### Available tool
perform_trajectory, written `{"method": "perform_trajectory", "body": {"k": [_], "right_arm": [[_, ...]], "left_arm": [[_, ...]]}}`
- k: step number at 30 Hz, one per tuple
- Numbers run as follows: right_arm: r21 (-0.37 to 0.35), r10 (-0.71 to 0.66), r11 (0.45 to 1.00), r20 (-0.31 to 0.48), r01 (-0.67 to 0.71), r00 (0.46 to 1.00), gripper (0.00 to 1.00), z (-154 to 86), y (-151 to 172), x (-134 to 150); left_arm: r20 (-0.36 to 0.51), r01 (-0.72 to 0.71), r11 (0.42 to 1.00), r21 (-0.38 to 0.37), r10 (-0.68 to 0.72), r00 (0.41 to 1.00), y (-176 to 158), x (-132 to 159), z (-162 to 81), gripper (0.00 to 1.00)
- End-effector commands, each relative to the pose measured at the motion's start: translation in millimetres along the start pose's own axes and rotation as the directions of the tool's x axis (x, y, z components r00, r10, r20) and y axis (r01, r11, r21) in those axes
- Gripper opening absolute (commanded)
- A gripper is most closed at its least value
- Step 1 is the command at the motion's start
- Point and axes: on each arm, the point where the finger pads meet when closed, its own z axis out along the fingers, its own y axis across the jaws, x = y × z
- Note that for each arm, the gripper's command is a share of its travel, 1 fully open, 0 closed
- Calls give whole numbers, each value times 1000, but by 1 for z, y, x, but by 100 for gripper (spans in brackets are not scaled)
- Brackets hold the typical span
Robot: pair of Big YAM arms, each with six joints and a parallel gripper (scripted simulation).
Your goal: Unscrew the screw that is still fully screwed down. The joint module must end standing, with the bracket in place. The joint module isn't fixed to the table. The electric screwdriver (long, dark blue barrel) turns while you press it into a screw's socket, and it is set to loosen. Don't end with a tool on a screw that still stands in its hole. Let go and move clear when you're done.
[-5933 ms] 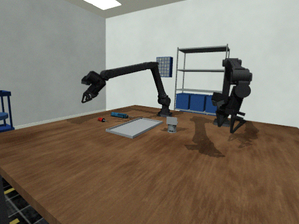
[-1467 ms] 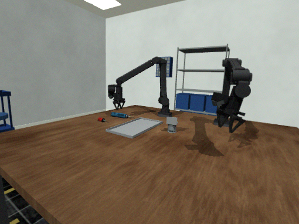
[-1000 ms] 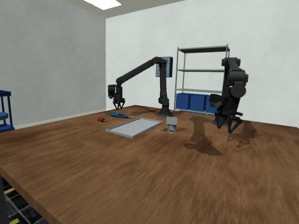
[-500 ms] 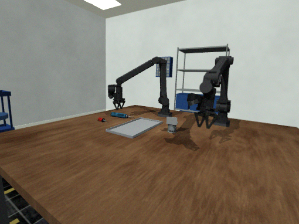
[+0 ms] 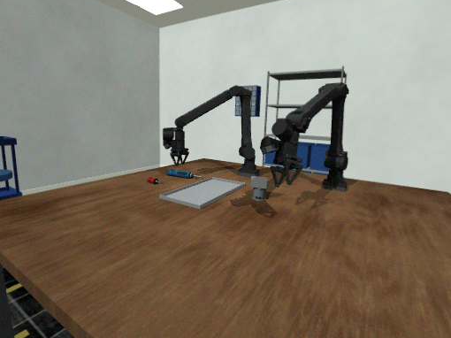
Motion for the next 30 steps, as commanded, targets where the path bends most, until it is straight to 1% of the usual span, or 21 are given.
{"method": "perform_trajectory", "body": {"k": [1,2,11,12,13,14,16,17,19,28,29,30], "right_arm": [[-20,3,1000,24,-3,1000,65,-10,7,-10],[-20,3,1000,24,-3,1000,65,-10,7,-10],[-20,3,1000,24,-3,1000,65,-10,7,-10],[-20,3,1000,24,-3,1000,65,-10,7,-10],[-20,3,1000,24,-3,1000,65,-10,7,-10],[-20,3,1000,24,-3,1000,65,-10,7,-10],[-20,3,1000,24,-3,1000,65,-10,7,-10],[-20,3,1000,24,-3,1000,65,-10,7,-10],[-20,3,1000,24,-3,1000,65,-10,7,-10],[-20,3,1000,24,-3,1000,65,-10,7,-10],[-20,3,1000,24,-3,1000,65,-10,7,-10],[-20,3,1000,24,-3,1000,65,-10,7,-10]], "left_arm": [[49,104,992,-72,-100,994,20,1,-18,86],[69,97,992,-78,-91,993,4,-10,-22,86],[185,200,962,-185,-166,969,-49,-34,-45,86],[185,200,962,-185,-166,969,-49,-34,-45,86],[149,185,967,-175,-160,976,-58,-27,-25,86],[192,203,961,-186,-167,967,-44,-48,-38,86],[192,203,961,-186,-167,967,-44,-48,-38,86],[197,233,952,-198,-194,961,-44,-28,-46,86],[239,247,948,-200,-198,951,-67,-36,-55,86],[399,389,893,-227,-280,873,-120,-44,-87,86],[392,386,894,-228,-278,877,-122,-43,-83,86],[366,372,899,-231,-274,889,-127,-39,-69,86]]}}
